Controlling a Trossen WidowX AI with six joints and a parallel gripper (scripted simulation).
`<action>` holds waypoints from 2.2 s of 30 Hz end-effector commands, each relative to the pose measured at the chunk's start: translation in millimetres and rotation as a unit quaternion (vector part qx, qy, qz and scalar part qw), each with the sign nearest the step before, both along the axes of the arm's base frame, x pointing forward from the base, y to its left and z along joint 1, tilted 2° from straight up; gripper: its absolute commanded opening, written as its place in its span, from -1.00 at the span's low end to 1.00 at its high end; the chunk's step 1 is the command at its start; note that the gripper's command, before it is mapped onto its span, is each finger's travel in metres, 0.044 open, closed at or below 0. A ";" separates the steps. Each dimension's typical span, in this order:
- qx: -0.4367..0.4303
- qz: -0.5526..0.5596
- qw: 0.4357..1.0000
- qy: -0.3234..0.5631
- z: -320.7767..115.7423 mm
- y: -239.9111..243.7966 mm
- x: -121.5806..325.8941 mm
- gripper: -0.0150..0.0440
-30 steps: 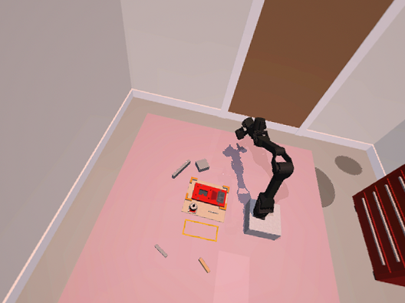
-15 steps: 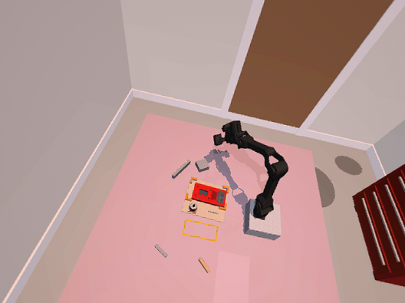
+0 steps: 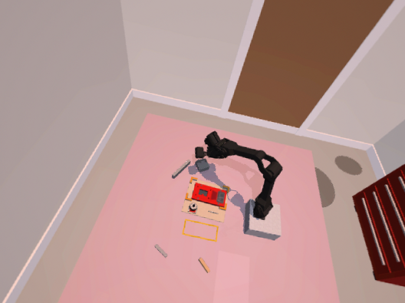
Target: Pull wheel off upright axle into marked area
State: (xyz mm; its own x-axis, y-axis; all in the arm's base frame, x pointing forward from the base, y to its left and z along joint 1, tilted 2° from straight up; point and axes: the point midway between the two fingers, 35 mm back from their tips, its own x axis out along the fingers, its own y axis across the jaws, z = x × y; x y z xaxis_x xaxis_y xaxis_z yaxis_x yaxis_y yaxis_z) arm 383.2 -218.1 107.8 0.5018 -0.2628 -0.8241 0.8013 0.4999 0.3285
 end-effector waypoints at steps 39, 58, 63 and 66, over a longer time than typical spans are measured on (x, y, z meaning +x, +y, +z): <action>0.202 -0.172 0.941 0.211 -43.6 273.2 -14.9 0.53; 0.203 -0.170 0.940 0.213 -107.4 276.6 -15.1 0.17; 0.203 -0.170 0.940 0.213 -107.4 276.6 -15.1 0.06; 0.203 -0.170 0.940 0.213 -107.4 276.6 -15.1 -0.01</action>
State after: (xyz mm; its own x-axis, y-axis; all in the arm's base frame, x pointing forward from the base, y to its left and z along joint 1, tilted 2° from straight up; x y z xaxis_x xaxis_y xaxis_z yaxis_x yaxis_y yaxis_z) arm 368.4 58.6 0.0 0.0470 0.0307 -0.9984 0.9944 0.0931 0.0496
